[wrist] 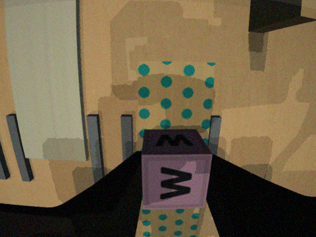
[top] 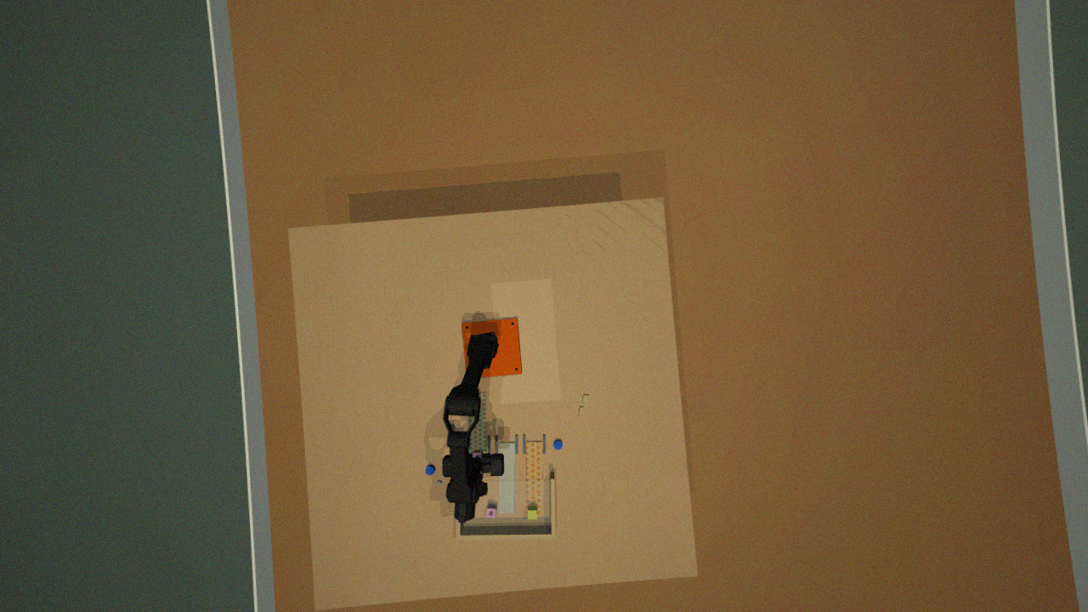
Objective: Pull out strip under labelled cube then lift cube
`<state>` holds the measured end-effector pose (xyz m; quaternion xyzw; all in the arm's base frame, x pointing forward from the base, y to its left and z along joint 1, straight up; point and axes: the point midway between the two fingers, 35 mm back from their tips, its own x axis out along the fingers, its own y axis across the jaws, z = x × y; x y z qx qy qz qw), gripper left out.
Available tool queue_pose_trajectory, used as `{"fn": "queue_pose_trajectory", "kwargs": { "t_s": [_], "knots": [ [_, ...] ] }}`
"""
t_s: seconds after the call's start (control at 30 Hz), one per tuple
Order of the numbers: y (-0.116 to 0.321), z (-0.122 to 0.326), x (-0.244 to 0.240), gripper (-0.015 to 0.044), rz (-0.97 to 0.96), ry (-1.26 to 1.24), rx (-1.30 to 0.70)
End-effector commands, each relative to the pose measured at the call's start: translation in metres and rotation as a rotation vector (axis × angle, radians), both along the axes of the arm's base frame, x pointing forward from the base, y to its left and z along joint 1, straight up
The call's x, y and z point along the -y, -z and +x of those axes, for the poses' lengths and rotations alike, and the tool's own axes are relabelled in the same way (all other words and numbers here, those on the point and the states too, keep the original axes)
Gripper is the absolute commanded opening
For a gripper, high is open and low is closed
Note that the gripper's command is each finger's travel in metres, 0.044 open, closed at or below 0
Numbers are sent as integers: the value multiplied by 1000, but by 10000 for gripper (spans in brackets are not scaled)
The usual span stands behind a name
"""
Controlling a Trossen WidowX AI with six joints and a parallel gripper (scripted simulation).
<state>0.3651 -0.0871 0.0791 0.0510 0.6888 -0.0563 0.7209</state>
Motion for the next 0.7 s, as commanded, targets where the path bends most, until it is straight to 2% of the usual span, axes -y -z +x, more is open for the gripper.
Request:
{"fn": "queue_pose_trajectory", "kwargs": {
  "t_s": [0.0,0.67],
  "knots": [
    [-6,-15,-4,0,3,2,-9],
    [-6,-70,-17,0,5,3,-14]
  ]
}}
